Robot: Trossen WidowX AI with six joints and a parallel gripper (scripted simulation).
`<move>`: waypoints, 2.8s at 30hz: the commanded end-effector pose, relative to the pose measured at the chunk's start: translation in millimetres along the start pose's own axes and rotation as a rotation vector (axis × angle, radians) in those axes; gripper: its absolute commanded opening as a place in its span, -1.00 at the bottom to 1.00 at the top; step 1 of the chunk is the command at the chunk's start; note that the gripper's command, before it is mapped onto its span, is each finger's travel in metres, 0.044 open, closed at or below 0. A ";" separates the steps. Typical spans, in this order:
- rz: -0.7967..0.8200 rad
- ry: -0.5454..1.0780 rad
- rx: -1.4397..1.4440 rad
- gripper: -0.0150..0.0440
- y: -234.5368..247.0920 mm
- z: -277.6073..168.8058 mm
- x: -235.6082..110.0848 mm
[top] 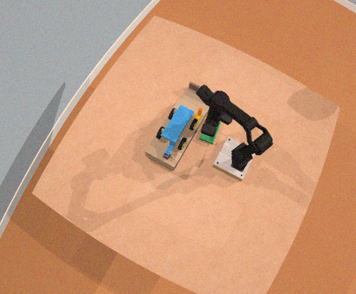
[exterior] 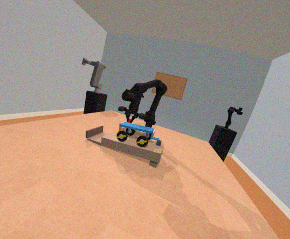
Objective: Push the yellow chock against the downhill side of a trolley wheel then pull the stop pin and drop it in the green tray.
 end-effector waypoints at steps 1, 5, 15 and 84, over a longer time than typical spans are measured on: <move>0.051 -0.014 0.001 -0.49 0.0 0.8 8.3; 0.095 -0.020 0.002 -0.49 4.3 1.3 21.5; 0.108 -0.022 0.003 -0.49 18.9 5.3 56.5; 0.104 -0.021 0.003 0.15 -16.4 -5.6 73.2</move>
Point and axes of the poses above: the point midway between the two fingers, 35 mm back from their tips, its own x axis out along the fingers, its own y axis across the jaws, z = x × y, the point moved 1 cm from there along -x, back along the fingers, and after that the axes turned 12 degrees about -x, right-handed, at the moved point
